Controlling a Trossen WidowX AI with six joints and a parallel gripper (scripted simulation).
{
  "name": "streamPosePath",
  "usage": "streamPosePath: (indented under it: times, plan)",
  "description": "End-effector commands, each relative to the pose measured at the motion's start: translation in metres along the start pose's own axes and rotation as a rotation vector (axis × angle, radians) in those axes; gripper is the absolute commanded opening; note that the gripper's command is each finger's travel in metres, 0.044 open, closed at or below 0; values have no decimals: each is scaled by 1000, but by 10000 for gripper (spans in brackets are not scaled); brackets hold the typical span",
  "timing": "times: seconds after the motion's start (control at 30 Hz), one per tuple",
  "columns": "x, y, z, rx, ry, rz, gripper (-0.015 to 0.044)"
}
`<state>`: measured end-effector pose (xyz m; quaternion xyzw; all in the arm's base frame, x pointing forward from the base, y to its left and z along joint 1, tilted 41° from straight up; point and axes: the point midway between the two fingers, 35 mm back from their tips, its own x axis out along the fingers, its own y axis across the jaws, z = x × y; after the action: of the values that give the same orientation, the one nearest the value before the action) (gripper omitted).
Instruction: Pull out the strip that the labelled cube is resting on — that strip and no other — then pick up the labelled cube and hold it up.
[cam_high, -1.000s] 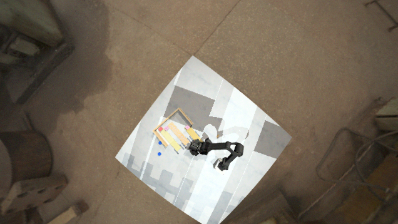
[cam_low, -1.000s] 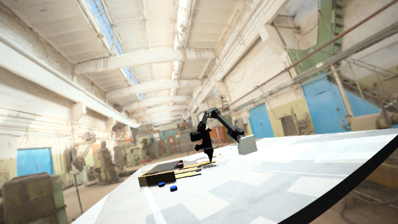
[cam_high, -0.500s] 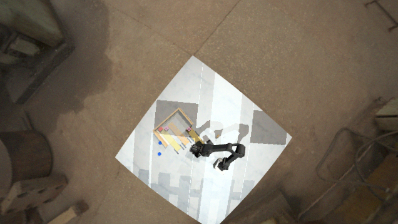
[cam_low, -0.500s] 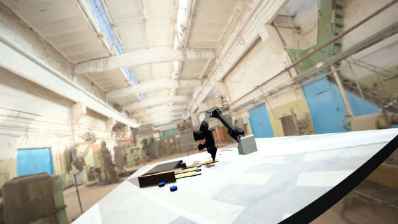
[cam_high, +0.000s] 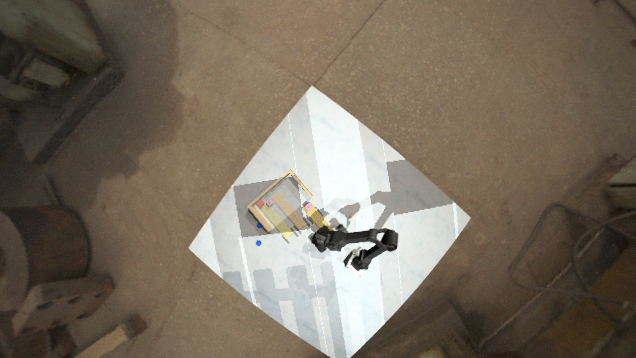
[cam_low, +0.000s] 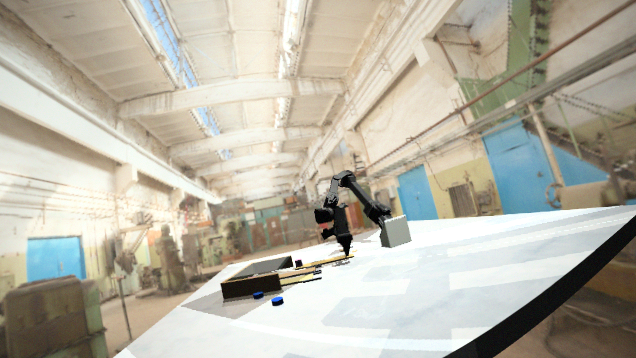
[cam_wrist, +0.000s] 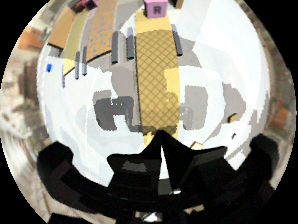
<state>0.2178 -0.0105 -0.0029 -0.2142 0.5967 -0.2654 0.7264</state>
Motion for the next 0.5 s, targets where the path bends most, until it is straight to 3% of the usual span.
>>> streamPosePath:
  times: [0.0,0.47]
  plan:
    - [4,-1,-14,-9,29,-3,0]
    - [4,-2,-22,-9,30,-3,0]
